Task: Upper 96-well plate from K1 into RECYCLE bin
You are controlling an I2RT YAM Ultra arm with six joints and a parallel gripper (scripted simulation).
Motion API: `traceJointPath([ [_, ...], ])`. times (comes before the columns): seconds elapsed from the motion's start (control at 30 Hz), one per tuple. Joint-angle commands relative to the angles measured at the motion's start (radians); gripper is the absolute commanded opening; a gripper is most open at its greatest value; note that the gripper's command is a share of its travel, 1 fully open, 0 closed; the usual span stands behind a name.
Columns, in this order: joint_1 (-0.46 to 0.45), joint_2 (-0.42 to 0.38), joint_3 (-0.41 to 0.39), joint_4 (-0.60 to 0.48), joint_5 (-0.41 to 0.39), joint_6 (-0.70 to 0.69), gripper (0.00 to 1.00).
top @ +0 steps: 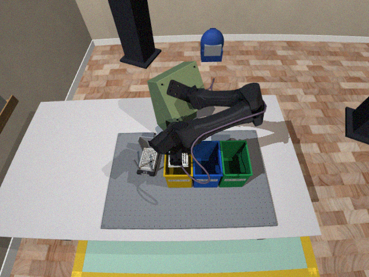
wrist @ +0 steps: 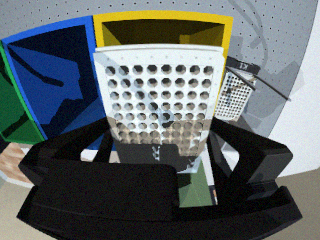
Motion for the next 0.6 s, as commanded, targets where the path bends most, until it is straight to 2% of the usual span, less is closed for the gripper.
traceJointPath([
  [0.0, -0.029, 0.019, 0.005, 0.012, -0.006, -0.010, 0.00],
  [0.57, -0.031, 0.024, 0.021, 0.013, -0.007, -0.012, 0.00],
])
